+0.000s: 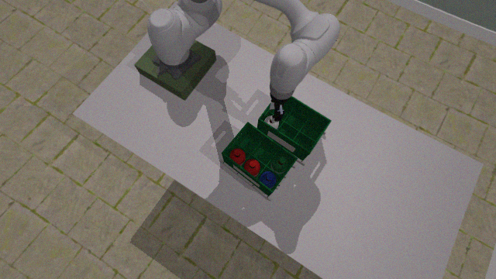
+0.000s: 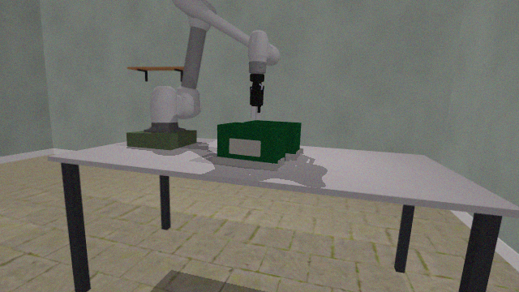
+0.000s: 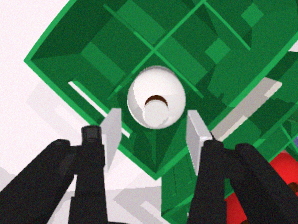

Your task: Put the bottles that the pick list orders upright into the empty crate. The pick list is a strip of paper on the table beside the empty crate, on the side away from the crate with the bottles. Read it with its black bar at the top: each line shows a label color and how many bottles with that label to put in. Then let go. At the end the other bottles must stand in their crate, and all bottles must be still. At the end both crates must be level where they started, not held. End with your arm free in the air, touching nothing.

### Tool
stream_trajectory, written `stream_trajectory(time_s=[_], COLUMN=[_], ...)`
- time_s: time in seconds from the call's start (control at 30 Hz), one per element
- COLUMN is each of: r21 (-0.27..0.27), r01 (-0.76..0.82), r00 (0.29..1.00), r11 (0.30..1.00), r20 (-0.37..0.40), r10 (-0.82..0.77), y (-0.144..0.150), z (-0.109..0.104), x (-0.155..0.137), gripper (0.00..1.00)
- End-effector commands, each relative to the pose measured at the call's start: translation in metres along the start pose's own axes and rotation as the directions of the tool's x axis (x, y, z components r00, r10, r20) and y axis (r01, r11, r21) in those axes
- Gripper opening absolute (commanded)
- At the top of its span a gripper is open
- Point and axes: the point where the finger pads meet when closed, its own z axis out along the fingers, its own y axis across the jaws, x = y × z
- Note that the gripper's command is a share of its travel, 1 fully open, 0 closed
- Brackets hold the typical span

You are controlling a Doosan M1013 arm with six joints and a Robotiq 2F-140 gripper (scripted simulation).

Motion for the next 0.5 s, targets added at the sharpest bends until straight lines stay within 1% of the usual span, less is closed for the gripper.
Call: stream_trajectory(time_s=[0.0, 0.27, 0.47], r21=[-0.001, -0.001, -0.001], r01=[-0.002, -0.002, -0.002], r00=[1.000, 1.000, 1.000], r11=[1.000, 1.000, 1.000], r20=[-0.004, -0.004, -0.004], r10=[0.002, 0.002, 0.002], y=[0.000, 0.000, 0.000], z=[-0.011, -0.032, -0.032], x=[0.002, 0.002, 0.002], gripper=[0.38, 0.38, 0.38])
